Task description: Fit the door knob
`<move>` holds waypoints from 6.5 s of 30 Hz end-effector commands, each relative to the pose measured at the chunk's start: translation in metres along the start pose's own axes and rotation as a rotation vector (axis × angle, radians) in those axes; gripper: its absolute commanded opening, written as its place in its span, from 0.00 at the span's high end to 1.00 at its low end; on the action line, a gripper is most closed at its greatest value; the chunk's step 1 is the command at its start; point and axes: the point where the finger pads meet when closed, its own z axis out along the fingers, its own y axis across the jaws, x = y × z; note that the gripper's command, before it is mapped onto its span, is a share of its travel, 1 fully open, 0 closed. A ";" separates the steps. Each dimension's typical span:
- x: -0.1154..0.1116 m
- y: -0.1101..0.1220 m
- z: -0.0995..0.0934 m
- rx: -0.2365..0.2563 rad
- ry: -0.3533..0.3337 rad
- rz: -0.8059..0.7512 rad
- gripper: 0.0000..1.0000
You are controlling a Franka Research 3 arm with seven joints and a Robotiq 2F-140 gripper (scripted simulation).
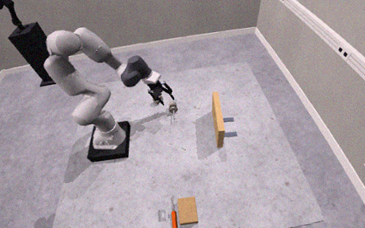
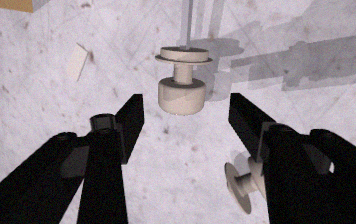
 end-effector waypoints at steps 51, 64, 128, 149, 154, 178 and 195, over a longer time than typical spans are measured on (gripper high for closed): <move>-0.001 -0.002 0.040 0.009 0.010 0.061 0.43; 0.000 -0.003 0.059 0.009 0.010 0.061 0.43; 0.000 -0.003 0.062 0.009 0.010 0.061 0.58; 0.000 -0.014 0.031 0.009 0.010 0.061 0.58; 0.000 -0.014 0.030 0.009 0.010 0.061 0.58; 0.001 -0.020 0.014 0.009 0.010 0.061 0.58; 0.001 -0.026 -0.003 0.009 0.010 0.061 0.58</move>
